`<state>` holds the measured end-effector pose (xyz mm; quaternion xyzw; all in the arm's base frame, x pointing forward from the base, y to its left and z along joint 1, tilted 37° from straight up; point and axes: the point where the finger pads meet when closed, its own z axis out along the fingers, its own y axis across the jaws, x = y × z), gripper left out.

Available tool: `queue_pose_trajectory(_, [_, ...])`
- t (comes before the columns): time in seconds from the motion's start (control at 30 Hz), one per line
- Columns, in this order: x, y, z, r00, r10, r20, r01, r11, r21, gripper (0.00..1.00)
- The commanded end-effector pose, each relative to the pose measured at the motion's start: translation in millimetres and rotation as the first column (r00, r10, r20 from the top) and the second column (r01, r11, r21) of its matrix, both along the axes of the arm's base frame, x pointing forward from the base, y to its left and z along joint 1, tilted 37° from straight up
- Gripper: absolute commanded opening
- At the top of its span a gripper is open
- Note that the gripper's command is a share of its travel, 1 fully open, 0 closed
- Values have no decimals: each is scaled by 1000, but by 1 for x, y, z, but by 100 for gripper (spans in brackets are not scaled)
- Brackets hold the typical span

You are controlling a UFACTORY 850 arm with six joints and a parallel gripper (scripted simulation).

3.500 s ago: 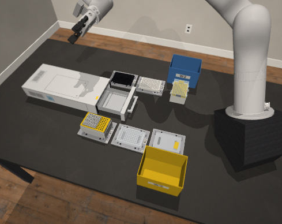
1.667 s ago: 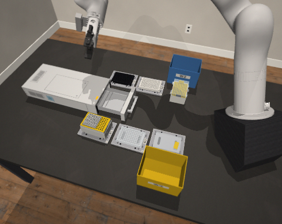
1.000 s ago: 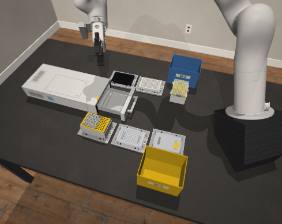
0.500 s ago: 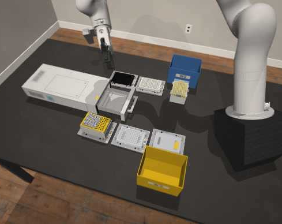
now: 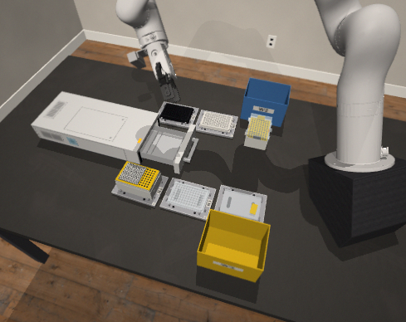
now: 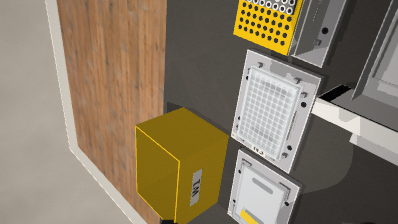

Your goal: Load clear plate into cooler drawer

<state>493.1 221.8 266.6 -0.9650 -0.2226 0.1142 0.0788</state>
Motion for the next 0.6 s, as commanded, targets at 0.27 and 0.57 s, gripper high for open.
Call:
queue_pose_trajectory(0.27, [-36, -20, -18, 998, -52, 30, 57, 978, -199, 100])
queue_pose_trajectory(0.57, [-60, -37, -30, 991, -80, 111, 114, 930, -349, 100])
